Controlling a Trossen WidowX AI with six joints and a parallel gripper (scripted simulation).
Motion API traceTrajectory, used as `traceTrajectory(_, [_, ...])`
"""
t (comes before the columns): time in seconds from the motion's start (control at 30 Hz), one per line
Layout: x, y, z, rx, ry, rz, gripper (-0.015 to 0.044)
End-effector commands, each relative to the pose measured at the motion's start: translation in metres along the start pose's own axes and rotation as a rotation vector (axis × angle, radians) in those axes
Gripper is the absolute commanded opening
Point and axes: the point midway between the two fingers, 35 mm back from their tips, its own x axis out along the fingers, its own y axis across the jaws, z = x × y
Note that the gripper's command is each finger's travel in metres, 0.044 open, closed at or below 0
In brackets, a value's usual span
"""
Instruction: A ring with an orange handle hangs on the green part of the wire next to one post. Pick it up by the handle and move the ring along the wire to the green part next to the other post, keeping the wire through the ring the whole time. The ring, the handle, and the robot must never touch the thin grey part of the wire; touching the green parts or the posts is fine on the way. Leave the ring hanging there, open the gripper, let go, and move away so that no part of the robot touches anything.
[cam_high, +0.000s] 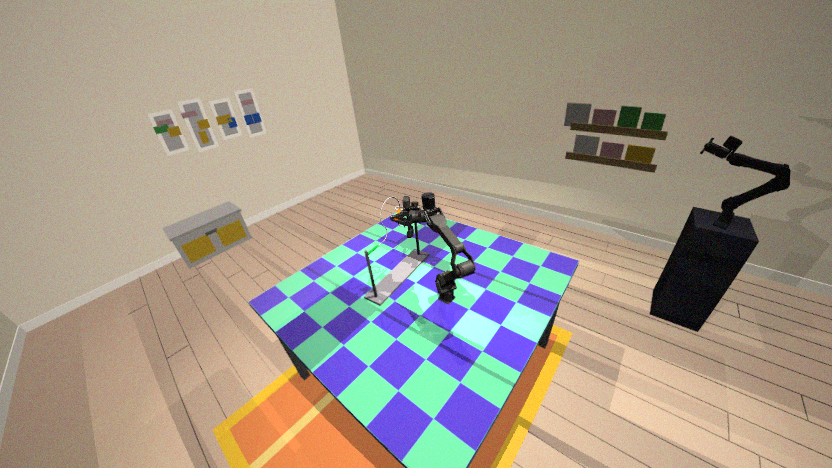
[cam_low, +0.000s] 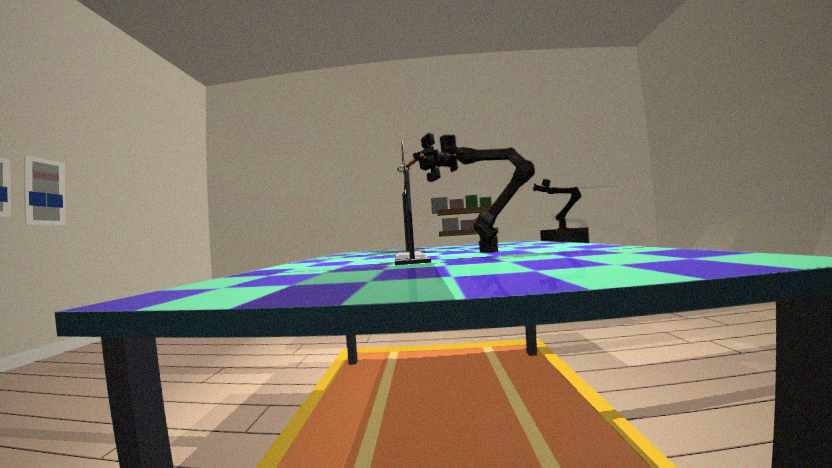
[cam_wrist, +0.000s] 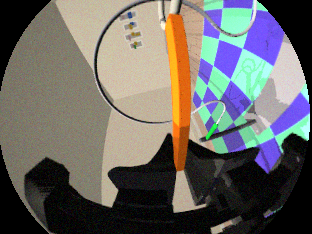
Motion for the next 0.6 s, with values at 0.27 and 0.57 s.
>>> traceTrajectory(0.27, [0.0008, -0.0048, 0.0005, -0.140, -0.010, -0.092, -0.0150])
traceTrajectory(0.57, [0.0008, -0.0092, 0.0012, -0.243, -0.020, -0.160, -0.0150])
